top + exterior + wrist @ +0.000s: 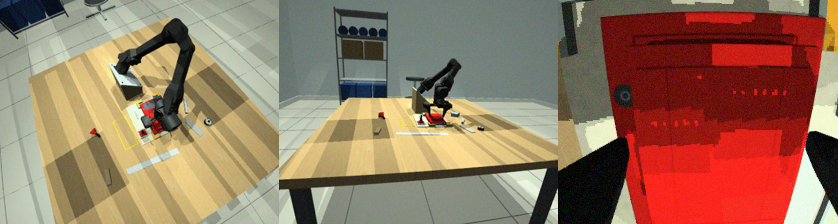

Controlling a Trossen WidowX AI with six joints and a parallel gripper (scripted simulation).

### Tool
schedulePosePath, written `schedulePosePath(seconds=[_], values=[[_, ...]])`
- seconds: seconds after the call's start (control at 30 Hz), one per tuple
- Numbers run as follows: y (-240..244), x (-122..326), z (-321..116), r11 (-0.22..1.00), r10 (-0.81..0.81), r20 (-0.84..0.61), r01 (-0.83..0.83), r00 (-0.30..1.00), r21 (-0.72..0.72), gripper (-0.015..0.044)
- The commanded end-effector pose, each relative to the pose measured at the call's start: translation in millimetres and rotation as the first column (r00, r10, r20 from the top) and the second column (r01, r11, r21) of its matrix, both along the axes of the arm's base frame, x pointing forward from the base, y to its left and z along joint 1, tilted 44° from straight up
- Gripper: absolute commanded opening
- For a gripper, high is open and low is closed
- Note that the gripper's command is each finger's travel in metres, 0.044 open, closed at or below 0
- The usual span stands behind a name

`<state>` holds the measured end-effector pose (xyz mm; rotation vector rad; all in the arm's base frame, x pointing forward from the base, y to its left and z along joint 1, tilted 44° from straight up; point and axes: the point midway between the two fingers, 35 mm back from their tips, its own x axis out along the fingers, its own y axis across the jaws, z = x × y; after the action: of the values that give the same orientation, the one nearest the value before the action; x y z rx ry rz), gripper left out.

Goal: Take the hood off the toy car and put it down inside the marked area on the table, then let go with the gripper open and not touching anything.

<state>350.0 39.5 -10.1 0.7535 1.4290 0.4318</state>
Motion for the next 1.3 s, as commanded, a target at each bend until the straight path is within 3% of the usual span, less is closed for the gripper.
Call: schedulePosePath(seconds=[0.0,0.13,0.43,0.8,1.27], values=[[2,0,-1,1.000,-0.004,-0.004,0.004,1.000,0.005,0.0440],[0,0,0,1.000,0.000,0.000,0.000,1.000,0.000,0.0335],[0,0,0,1.000,0.000,0.000,0.000,1.000,0.000,0.0275],[-4,0,4,1.000,0.000,0.000,0.000,1.000,0.000,0.0000],[-10,-1,10,1.000,-0.001,0.000,0.001,1.000,0.000,0.0000]])
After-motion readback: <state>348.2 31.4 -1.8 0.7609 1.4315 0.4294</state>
